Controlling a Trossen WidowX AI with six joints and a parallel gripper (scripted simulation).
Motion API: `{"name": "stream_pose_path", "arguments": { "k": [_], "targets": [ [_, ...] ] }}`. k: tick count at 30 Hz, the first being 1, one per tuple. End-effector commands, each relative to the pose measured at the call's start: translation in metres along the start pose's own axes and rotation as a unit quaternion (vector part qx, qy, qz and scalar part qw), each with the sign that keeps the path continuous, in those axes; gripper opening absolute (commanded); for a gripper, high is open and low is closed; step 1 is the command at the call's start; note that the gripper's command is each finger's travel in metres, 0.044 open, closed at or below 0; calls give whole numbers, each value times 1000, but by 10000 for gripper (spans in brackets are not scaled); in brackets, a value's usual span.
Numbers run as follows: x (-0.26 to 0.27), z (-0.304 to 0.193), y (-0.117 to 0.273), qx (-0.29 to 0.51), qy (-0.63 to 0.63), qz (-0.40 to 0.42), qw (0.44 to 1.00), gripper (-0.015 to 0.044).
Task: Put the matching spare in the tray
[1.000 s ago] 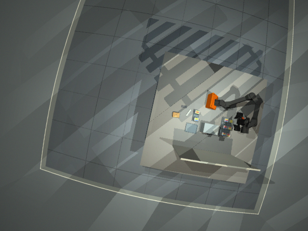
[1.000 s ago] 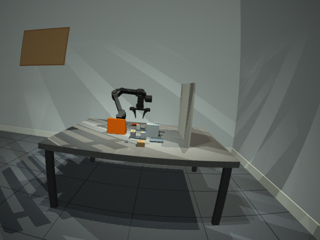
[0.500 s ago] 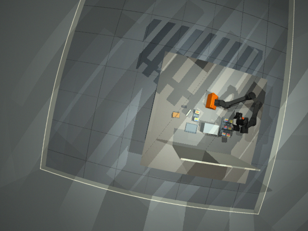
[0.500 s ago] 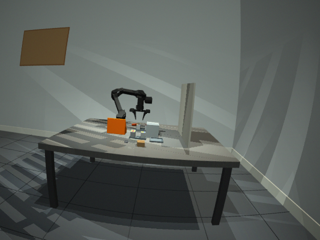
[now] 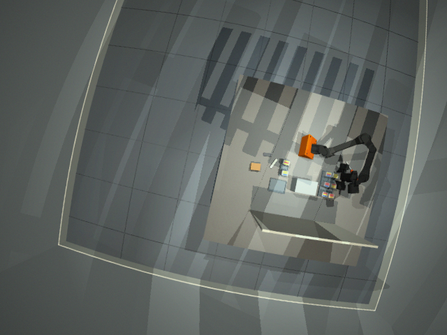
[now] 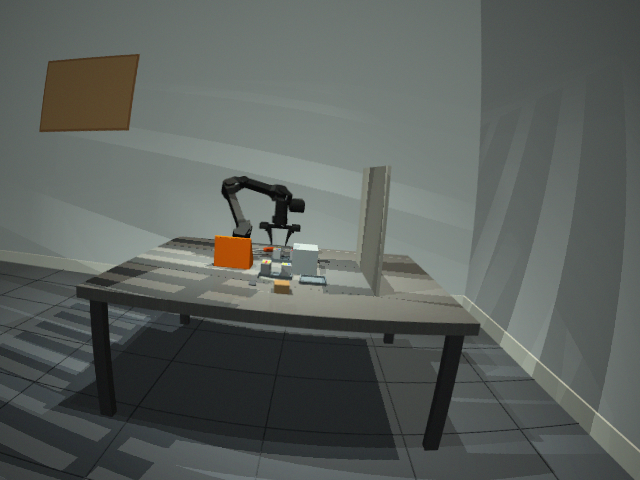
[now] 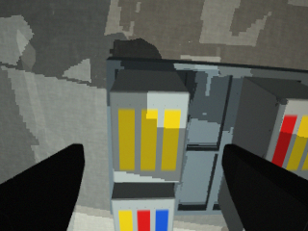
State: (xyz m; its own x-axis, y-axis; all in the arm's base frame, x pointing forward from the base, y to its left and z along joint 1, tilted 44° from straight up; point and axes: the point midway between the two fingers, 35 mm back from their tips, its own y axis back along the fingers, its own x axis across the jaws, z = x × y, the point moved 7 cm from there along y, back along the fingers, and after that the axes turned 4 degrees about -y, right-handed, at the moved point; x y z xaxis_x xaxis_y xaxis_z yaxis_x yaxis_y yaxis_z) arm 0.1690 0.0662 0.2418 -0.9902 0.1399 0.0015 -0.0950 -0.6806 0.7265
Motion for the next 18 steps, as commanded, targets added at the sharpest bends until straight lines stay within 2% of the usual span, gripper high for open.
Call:
{"name": "stream_pose_path", "arguments": {
  "k": [1, 18],
  "targets": [
    [0, -1, -7, 2, -2, -1, 1000, 300],
    [1, 1, -35, -3, -2, -1, 1000, 300]
  ]
}}
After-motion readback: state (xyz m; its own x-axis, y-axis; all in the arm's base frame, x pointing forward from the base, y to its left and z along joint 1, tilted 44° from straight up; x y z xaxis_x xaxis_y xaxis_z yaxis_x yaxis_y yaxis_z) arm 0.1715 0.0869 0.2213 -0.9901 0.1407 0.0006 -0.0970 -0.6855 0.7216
